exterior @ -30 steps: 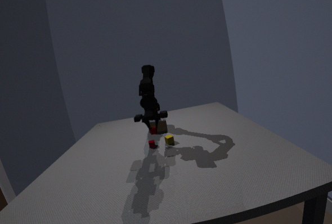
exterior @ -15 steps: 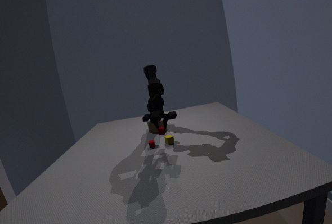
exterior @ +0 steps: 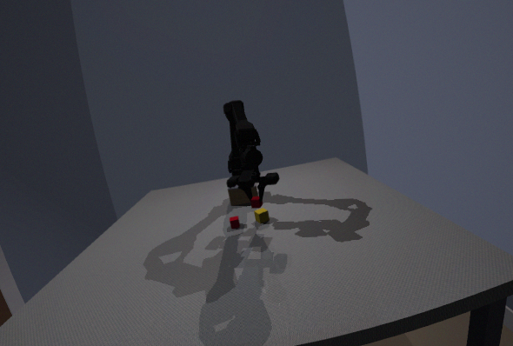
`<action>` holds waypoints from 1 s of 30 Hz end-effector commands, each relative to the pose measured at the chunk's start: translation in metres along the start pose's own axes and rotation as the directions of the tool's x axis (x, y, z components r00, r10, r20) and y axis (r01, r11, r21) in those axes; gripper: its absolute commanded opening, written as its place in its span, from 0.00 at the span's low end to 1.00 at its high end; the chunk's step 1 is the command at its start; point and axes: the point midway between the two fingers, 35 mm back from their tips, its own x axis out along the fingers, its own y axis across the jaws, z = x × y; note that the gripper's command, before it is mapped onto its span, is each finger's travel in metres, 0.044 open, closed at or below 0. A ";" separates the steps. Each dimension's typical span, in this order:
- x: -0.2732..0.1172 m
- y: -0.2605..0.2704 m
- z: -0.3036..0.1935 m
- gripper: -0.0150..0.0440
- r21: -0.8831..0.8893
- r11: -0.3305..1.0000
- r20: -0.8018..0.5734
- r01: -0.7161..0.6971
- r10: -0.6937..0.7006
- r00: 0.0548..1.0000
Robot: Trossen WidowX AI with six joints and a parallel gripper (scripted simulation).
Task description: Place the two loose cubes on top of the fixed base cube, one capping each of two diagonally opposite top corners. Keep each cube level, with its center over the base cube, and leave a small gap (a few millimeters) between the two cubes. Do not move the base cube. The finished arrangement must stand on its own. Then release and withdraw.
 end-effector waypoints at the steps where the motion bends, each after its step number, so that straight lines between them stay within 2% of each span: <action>1: 0.000 0.001 0.000 0.43 0.005 1.000 0.000 -0.003 0.003 1.000; 15: 0.026 0.001 0.000 0.43 0.013 1.000 0.000 -0.003 0.003 1.000; 30: 0.027 0.001 0.000 0.43 0.007 1.000 0.000 -0.003 0.003 1.000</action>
